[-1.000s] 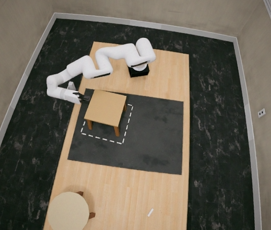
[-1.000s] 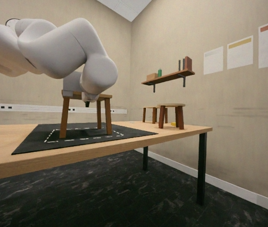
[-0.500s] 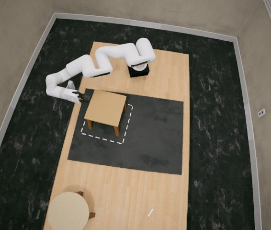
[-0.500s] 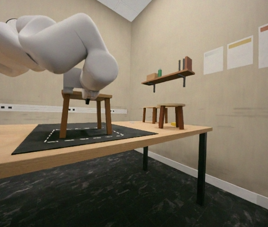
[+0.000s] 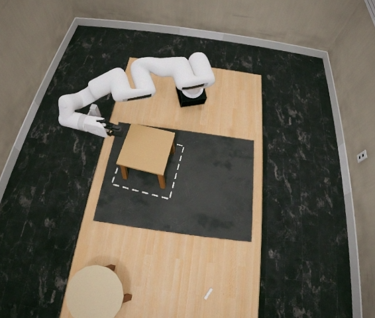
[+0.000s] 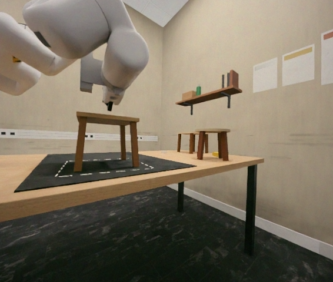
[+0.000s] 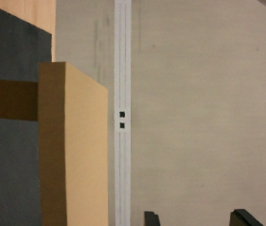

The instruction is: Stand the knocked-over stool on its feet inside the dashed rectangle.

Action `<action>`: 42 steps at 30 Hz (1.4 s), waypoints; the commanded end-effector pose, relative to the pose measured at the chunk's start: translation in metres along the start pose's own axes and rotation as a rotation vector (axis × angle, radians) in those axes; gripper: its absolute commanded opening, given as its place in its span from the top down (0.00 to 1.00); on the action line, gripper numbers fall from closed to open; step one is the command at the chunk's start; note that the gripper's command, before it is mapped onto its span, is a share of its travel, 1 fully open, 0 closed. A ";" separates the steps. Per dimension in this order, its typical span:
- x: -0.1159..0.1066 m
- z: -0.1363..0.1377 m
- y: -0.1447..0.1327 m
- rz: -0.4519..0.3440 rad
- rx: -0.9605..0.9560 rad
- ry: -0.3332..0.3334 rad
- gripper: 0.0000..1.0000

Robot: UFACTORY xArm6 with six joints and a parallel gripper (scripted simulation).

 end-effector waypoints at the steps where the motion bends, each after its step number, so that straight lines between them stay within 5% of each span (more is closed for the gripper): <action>1: -0.001 0.009 -0.003 0.001 -0.004 0.005 0.55; 14: -0.001 0.019 -0.005 0.001 -0.004 0.005 0.55; 29: -0.002 0.085 -0.021 0.001 -0.004 0.005 0.55; 42: -0.002 0.091 -0.023 0.001 -0.004 0.005 0.55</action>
Point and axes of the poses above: the point where the finger pads meet when closed, its own x axis out along the fingers, its own z axis across the jaws, y = z × x, the point moved 6 cm from there along -x, back along the fingers, and after that the axes turned 14 degrees about -x, right-handed, at the moved point
